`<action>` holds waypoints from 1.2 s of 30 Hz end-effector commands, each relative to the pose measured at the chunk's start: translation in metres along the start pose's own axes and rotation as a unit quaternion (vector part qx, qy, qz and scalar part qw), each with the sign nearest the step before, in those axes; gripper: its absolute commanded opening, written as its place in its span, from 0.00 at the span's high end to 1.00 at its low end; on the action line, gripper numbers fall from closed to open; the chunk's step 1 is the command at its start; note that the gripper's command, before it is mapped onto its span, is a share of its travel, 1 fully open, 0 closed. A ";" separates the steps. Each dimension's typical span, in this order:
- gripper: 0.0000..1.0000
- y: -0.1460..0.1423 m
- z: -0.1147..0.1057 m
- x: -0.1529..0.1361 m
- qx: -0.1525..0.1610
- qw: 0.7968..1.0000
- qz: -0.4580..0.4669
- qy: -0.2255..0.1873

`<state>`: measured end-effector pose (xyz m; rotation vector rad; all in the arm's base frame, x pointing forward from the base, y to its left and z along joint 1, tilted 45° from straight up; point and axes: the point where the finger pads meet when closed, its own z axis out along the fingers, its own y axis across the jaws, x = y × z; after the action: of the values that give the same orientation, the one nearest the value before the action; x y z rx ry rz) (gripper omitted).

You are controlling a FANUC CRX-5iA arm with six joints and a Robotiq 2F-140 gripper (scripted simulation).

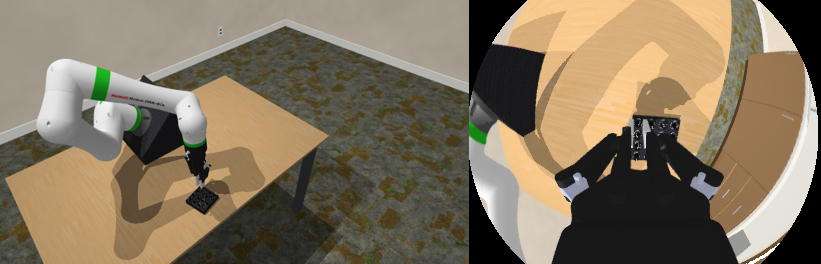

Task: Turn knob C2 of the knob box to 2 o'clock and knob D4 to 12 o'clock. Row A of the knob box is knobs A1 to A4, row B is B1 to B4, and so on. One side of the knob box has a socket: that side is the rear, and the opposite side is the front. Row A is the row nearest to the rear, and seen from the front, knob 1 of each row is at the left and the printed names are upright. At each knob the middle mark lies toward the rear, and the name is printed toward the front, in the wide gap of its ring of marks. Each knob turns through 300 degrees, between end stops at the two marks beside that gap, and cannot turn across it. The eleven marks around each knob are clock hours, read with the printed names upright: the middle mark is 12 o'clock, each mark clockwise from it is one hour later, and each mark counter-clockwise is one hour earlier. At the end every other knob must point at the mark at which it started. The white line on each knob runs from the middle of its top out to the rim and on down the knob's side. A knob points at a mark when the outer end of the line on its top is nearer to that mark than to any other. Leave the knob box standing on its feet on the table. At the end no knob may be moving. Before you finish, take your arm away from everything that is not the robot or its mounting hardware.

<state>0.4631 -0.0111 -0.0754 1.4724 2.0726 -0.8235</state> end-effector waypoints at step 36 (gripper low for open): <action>0.88 0.000 0.014 0.000 0.000 1.000 0.000 0.000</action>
<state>0.4635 -0.0208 -0.0853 1.4724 2.0726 -0.8235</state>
